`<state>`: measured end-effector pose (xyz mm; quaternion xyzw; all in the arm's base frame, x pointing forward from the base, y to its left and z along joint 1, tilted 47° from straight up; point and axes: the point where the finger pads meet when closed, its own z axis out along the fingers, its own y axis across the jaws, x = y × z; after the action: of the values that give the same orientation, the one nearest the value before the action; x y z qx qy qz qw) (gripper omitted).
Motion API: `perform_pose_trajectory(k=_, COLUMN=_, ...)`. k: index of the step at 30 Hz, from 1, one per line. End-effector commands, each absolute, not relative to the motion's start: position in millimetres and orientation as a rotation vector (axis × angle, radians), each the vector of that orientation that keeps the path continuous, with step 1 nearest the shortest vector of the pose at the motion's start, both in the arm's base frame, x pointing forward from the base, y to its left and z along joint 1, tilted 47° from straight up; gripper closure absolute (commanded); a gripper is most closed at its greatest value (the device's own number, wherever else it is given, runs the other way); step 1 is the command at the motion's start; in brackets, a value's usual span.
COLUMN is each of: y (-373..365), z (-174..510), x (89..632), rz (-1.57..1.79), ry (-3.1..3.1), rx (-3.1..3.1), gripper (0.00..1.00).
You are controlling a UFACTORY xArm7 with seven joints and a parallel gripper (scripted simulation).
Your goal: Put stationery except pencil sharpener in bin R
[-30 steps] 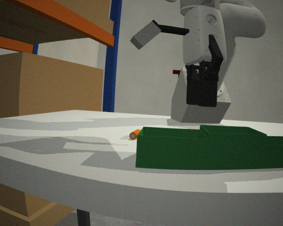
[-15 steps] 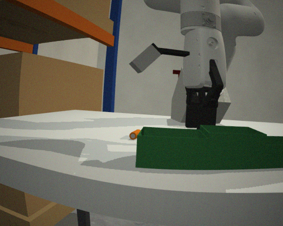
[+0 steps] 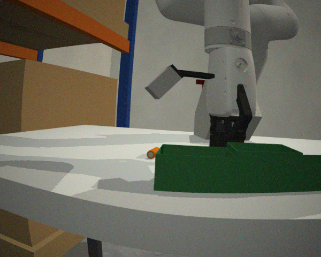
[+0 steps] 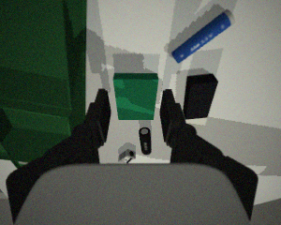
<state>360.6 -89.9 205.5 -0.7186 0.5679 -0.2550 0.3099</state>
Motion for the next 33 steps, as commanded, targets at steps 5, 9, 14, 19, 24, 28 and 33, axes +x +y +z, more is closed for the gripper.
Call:
perform_pose_trajectory(k=5, y=-89.5, z=202.6, x=364.2, rz=-0.677, ry=1.501, rx=-1.897, gripper=0.44)
perform_pose_trajectory(k=9, y=-89.5, z=202.5, x=364.1, rz=-0.677, ry=1.501, rx=-1.897, gripper=0.44)
perform_pose_trajectory(k=14, y=-89.4, z=202.4, x=364.0, rz=-0.677, ry=1.501, rx=-1.897, gripper=1.0)
perform_pose_trajectory(k=19, y=-89.4, z=202.4, x=364.0, rz=-0.677, ry=1.501, rx=-1.897, gripper=1.0)
perform_pose_trajectory(k=24, y=-89.4, z=202.4, x=364.0, rz=-0.677, ry=1.501, rx=-1.897, gripper=1.0)
perform_pose_trajectory(k=28, y=-89.4, z=202.4, x=364.0, rz=-0.677, ry=1.501, rx=-1.897, gripper=1.0)
perform_pose_trajectory(k=33, y=-89.4, z=202.4, x=364.0, rz=-0.677, ry=1.501, rx=-1.897, gripper=1.0)
